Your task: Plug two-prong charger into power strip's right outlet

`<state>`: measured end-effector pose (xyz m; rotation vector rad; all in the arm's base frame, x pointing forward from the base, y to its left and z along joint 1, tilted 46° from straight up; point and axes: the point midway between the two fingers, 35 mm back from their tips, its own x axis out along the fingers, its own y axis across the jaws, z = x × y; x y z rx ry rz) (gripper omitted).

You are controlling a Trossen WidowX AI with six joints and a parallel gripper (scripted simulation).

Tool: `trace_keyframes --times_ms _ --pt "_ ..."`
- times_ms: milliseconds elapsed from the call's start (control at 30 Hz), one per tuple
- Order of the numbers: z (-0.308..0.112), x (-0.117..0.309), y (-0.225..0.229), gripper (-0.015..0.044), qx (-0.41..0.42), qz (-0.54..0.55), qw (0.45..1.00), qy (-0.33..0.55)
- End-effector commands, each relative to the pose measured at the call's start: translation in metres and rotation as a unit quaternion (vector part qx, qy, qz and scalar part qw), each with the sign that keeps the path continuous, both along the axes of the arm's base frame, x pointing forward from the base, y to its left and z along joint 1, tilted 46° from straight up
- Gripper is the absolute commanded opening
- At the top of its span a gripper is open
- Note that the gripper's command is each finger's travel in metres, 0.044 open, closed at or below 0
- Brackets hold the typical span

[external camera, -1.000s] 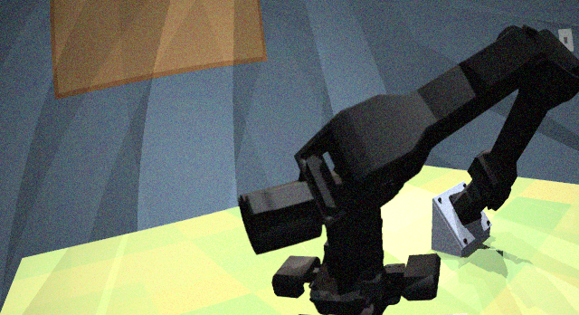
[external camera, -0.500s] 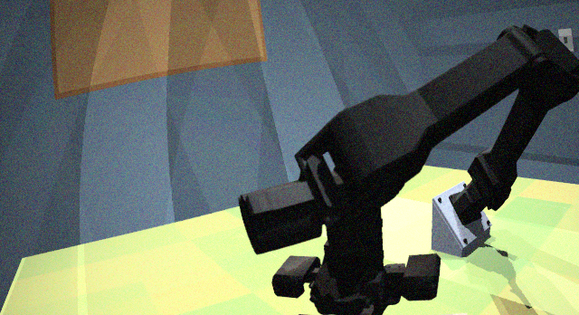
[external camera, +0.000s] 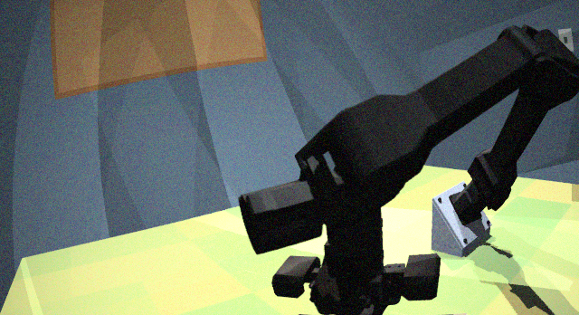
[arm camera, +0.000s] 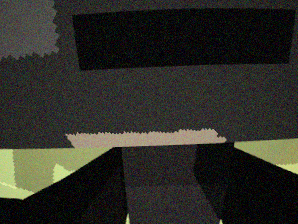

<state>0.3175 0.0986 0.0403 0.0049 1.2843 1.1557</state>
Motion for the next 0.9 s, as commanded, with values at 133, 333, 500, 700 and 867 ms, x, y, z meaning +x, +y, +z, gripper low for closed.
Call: trace_keyframes --times_ms 133,333,500,700,867 --pt "0.0029 0.0044 0.0031 0.0000 0.009 0.000 1.000 -0.010" --pt "0.0036 0.0047 0.0030 0.0000 0.009 0.000 1.000 -0.010" --pt "0.0041 0.0050 0.0028 0.0000 0.009 0.000 1.000 -0.010" --pt "0.0048 0.0053 0.0025 0.0000 0.009 0.000 1.000 -0.010" --pt "0.0054 0.0056 0.0025 0.0000 0.009 0.000 1.000 -0.010"
